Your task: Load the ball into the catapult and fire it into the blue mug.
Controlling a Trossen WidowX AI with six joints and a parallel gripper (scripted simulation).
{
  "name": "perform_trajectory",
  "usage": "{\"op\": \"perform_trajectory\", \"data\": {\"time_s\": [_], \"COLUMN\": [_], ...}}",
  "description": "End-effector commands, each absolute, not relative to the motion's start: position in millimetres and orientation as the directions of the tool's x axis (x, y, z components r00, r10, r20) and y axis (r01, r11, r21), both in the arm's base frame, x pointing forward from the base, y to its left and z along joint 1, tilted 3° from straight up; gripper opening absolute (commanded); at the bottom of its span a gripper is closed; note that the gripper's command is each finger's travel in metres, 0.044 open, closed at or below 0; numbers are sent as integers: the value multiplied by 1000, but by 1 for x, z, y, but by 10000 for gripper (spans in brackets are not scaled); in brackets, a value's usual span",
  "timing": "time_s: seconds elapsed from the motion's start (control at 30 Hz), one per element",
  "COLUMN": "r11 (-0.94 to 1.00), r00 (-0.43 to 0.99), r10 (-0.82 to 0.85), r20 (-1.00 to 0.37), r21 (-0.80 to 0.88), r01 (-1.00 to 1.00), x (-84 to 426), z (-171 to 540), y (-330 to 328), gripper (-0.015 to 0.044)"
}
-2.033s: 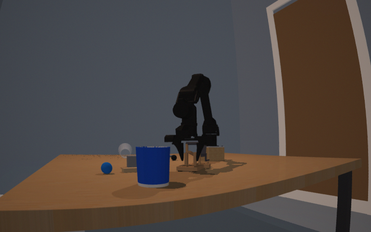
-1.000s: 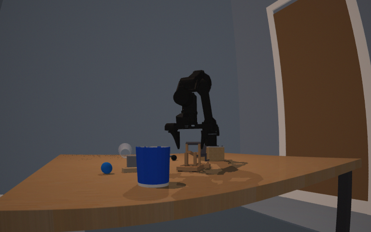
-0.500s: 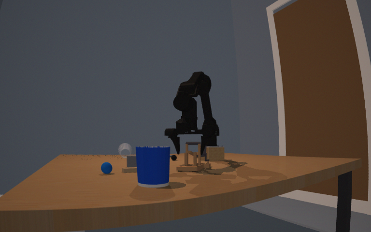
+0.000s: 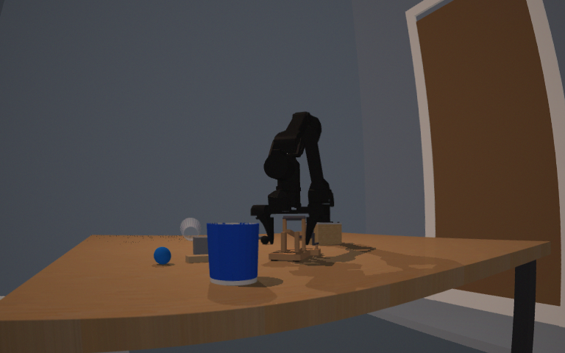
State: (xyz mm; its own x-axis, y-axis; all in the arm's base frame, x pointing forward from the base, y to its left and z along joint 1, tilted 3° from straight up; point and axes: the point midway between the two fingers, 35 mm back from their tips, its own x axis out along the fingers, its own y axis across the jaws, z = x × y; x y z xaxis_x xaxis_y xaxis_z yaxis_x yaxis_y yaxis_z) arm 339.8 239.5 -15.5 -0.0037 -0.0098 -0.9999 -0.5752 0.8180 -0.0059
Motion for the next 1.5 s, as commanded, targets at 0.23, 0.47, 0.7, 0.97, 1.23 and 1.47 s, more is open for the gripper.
{"op": "perform_trajectory", "data": {"time_s": [0.23, 0.47, 0.7, 0.97, 1.23, 1.47], "r11": [818, 818, 818, 818, 819, 819], "r00": [-6, -6, -6, -7, -7, -8], "r10": [-12, -12, -12, -13, -14, -15], "r20": [-1000, -1000, -1000, -1000, -1000, -1000], "r21": [-6, -6, -6, -7, -7, -7], "r01": [-575, -575, -575, -575, -574, -574], "x": [339, 339, 340, 340, 341, 341], "z": [-19, -19, -8, 30, 19, 7], "y": [239, 239, 240, 240, 240, 239], "gripper": [309, 145, 59, 0, 0, 0]}}
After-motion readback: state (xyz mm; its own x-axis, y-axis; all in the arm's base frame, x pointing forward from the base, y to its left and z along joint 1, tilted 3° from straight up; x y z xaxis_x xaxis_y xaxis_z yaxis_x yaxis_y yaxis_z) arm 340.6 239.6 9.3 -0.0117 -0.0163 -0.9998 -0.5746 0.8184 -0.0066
